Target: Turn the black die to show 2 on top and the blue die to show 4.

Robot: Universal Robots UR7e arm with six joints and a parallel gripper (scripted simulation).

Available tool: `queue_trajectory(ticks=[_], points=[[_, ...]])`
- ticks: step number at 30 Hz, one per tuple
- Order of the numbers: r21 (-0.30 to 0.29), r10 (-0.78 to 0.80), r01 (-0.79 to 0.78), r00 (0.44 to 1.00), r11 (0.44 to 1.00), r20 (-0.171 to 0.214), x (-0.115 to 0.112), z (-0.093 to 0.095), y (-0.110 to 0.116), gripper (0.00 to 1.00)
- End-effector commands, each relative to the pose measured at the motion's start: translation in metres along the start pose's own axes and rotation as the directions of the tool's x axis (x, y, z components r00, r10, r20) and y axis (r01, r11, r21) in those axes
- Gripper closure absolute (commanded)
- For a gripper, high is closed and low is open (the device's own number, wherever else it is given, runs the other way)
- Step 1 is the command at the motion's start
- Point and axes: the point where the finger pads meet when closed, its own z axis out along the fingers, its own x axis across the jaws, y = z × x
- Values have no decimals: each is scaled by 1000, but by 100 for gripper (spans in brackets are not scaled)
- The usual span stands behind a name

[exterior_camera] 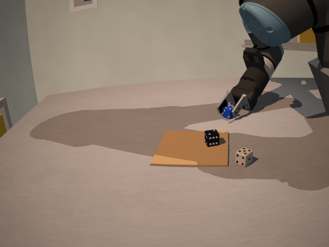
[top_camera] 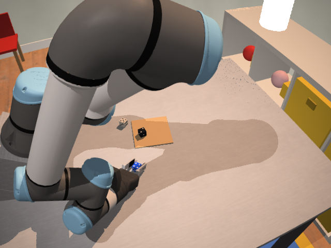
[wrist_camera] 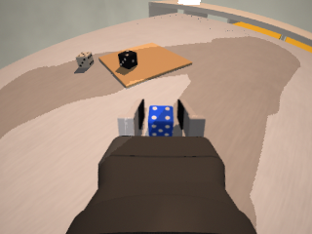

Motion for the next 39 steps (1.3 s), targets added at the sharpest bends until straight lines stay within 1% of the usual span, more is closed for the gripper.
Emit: queue_trajectory(ticks=[1, 5, 8, 15, 17, 21, 24, 34, 39], points=[[0, 0, 0, 1000, 1000, 0, 0, 0, 0, 21], [0, 0, 0, 1000, 1000, 0, 0, -1, 0, 21], [0, 0, 0, 1000, 1000, 0, 0, -5, 0, 21], [0, 0, 0, 1000, 1000, 0, 0, -28, 0, 21], [0, 0, 0, 1000, 1000, 0, 0, -28, 0, 21], [0, 0, 0, 1000, 1000, 0, 0, -42, 0, 21], [0, 0, 0, 1000, 1000, 0, 0, -48, 0, 21], [0, 0, 0, 1000, 1000, 0, 0, -51, -1, 21], [0, 0, 0, 1000, 1000, 0, 0, -56, -10, 21]])
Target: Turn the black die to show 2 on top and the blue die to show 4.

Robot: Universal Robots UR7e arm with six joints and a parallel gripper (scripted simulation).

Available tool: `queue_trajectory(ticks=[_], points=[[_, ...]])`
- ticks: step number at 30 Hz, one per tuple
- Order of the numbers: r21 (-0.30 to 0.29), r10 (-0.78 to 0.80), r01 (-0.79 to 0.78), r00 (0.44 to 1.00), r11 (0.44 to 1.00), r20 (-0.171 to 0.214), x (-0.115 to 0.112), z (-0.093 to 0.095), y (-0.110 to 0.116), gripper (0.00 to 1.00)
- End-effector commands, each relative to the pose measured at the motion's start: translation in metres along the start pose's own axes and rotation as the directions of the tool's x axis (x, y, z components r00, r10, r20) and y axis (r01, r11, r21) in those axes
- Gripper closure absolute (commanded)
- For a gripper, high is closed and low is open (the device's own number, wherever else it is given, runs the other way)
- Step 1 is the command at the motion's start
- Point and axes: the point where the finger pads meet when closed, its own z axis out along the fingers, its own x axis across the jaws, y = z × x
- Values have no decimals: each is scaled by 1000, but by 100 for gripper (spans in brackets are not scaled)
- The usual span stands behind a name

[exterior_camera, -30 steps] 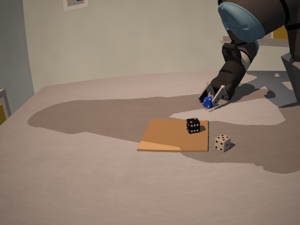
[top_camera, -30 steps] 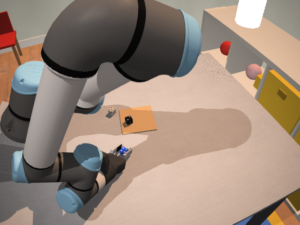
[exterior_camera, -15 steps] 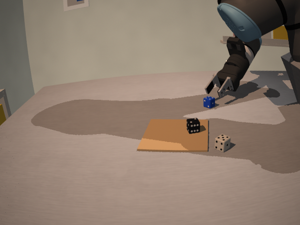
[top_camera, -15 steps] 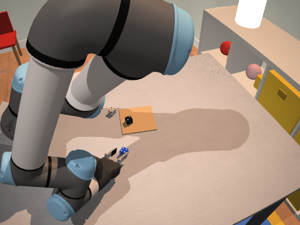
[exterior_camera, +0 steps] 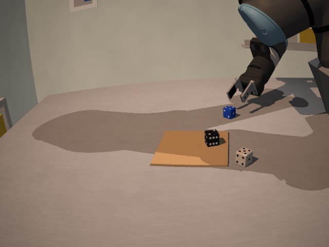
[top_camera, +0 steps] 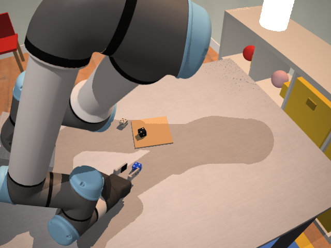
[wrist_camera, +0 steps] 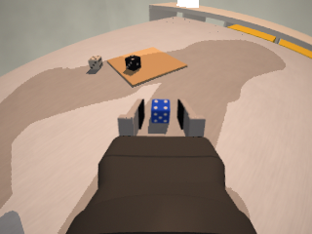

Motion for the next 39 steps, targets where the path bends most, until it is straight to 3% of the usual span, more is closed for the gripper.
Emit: queue_trajectory(ticks=[1, 10, 16, 30, 39], points=[[0, -1, 1, 1000, 1000, 0, 0, -5, -9, 21], [0, -1, 1, 1000, 1000, 0, 0, -21, -39, 21], [0, -1, 1, 1000, 1000, 0, 0, -25, -47, 21], [-4, 1, -1, 1000, 1000, 4, 0, -26, -49, 21], [-42, 12, -10, 999, 999, 40, -2, -23, -52, 21]])
